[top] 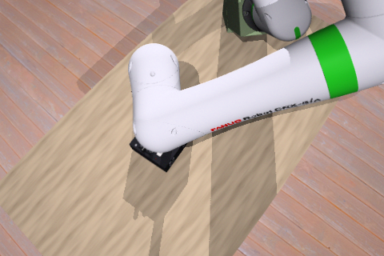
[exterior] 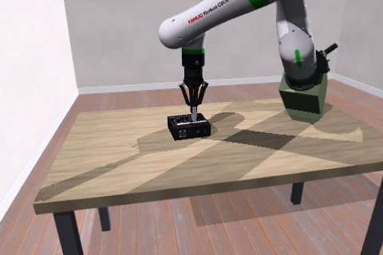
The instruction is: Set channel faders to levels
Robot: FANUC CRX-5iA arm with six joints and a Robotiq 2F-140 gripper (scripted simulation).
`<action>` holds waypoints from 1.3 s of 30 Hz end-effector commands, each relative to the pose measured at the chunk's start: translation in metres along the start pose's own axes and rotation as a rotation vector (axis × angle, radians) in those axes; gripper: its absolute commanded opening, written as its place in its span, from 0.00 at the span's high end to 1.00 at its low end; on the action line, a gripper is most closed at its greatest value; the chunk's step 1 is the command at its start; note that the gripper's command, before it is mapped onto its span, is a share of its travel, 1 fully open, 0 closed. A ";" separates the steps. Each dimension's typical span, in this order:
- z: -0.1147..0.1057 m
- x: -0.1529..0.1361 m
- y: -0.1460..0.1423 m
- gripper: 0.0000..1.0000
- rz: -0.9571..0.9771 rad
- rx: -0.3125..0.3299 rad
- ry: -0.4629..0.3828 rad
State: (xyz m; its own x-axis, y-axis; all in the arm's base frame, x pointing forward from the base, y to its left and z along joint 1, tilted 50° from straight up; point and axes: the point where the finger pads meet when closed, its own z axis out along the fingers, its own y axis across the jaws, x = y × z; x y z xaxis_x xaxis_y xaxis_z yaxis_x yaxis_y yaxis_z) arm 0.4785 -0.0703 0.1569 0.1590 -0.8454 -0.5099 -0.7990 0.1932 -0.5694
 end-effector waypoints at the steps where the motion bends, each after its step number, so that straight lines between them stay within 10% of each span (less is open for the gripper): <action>1: 0.000 0.001 0.000 1.00 0.000 0.000 0.000; 39: 0.000 0.020 0.000 1.00 0.000 0.000 0.000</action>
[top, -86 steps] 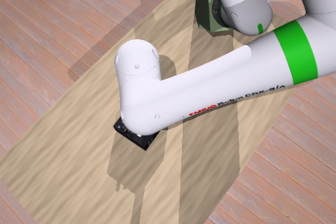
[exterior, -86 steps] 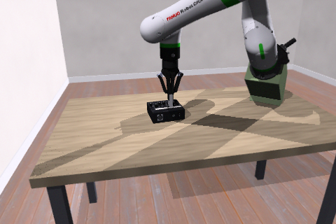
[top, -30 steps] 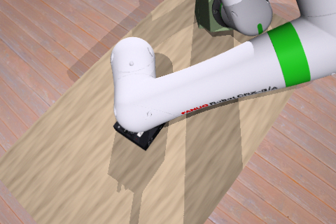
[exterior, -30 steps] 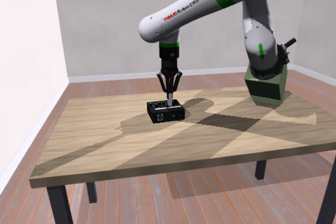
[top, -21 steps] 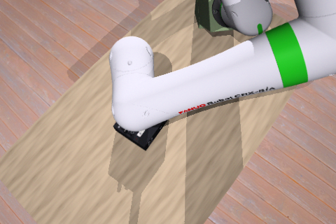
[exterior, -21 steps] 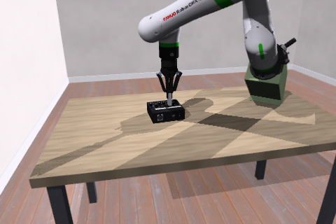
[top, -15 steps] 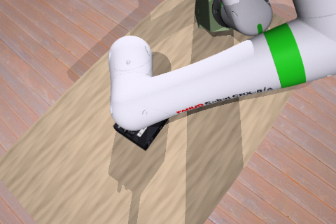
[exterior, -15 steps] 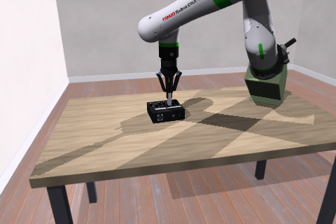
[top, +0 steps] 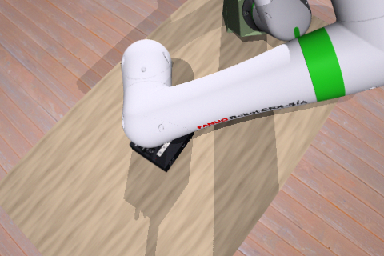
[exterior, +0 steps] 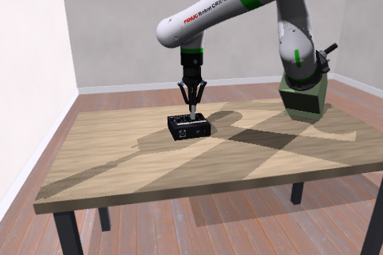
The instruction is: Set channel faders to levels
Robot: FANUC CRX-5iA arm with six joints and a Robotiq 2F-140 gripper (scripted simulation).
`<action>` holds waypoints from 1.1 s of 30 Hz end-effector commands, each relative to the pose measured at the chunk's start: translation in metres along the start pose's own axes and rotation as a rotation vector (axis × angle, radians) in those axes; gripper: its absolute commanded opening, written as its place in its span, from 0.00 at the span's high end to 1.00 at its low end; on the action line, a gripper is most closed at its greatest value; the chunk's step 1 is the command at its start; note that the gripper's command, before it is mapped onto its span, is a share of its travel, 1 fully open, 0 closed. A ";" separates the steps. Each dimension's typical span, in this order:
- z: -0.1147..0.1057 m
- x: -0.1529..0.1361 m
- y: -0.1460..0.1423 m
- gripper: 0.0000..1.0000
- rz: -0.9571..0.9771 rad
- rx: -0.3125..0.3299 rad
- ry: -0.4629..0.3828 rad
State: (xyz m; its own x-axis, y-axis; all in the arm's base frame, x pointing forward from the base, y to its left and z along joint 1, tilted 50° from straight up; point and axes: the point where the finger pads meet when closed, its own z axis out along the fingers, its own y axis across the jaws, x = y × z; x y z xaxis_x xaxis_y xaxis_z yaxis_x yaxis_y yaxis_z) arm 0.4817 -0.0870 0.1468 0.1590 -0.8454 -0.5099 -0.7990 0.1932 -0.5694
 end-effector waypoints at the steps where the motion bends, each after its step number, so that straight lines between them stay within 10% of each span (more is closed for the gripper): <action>1: 0.000 0.001 0.000 1.00 0.000 0.000 0.000; 33: 0.000 0.005 0.000 1.00 0.000 0.000 0.000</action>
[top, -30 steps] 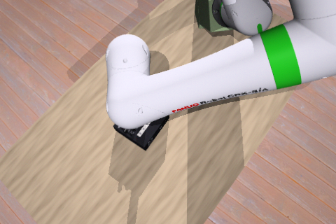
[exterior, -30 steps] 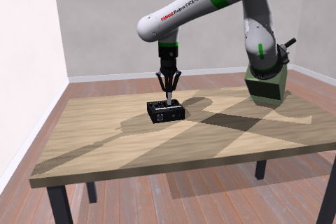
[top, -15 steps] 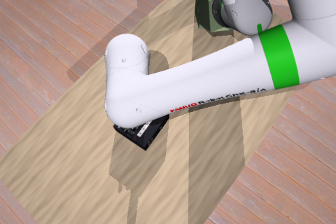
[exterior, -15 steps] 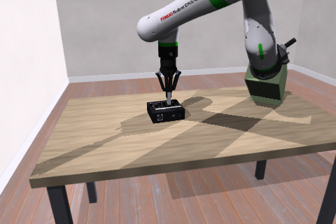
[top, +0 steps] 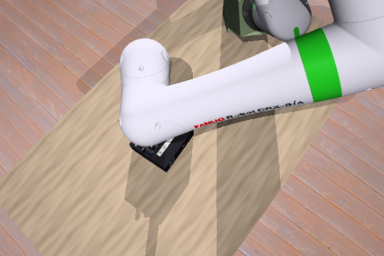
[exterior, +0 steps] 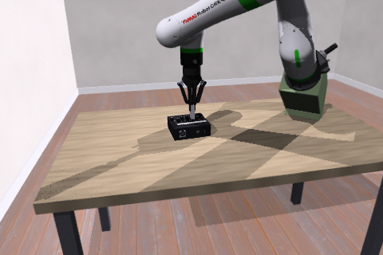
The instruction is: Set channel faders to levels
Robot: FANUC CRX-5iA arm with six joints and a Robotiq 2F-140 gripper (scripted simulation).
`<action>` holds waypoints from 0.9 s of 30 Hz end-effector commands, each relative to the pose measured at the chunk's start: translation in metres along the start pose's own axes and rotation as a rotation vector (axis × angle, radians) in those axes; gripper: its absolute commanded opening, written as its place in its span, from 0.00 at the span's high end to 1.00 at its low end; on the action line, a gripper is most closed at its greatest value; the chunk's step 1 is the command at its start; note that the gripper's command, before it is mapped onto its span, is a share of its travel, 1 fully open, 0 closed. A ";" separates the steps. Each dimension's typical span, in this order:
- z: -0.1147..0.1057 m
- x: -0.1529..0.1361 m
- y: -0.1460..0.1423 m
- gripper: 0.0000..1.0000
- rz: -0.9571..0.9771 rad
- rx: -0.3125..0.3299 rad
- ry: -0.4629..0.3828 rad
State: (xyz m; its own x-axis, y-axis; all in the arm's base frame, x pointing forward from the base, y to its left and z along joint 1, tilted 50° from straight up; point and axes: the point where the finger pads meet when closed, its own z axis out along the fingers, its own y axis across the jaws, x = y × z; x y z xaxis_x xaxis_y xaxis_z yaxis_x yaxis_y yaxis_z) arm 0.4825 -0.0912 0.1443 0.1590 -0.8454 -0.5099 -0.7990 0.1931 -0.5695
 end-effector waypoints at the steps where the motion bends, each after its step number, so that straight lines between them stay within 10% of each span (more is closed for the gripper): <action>1: 0.000 0.000 0.000 1.00 0.000 0.000 0.000; 27: 0.000 -0.004 0.000 1.00 0.000 0.000 0.000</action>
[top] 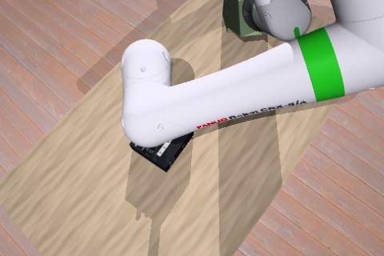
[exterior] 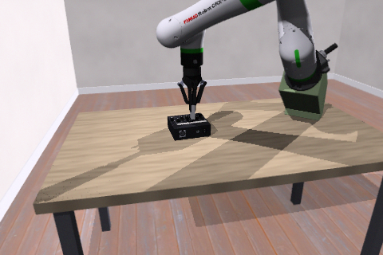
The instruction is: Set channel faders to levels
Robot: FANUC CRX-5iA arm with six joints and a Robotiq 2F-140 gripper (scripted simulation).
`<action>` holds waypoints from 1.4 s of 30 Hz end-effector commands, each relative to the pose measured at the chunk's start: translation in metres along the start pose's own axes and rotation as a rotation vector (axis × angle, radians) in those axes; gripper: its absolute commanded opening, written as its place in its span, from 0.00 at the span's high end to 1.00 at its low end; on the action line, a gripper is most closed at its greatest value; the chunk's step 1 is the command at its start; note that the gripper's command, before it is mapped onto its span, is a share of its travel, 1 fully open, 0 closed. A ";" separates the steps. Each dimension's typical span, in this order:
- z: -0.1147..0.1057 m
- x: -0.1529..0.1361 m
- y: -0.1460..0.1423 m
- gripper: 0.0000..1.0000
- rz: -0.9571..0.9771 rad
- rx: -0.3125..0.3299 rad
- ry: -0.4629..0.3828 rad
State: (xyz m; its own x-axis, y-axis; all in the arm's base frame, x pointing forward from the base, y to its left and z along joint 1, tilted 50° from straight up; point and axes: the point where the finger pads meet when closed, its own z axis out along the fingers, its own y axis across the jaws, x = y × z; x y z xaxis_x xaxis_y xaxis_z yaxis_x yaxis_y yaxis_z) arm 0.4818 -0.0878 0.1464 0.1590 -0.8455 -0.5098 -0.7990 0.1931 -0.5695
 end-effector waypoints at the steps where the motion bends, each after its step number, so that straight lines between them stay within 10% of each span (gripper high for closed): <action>1: 0.000 -0.001 0.000 1.00 0.000 0.000 0.000; 42: -0.040 -0.002 0.000 1.00 0.000 0.000 0.000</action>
State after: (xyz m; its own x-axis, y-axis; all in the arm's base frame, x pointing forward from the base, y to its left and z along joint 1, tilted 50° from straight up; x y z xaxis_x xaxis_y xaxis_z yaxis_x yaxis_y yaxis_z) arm 0.4583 -0.1061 0.1731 0.1589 -0.8455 -0.5098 -0.7990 0.1932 -0.5695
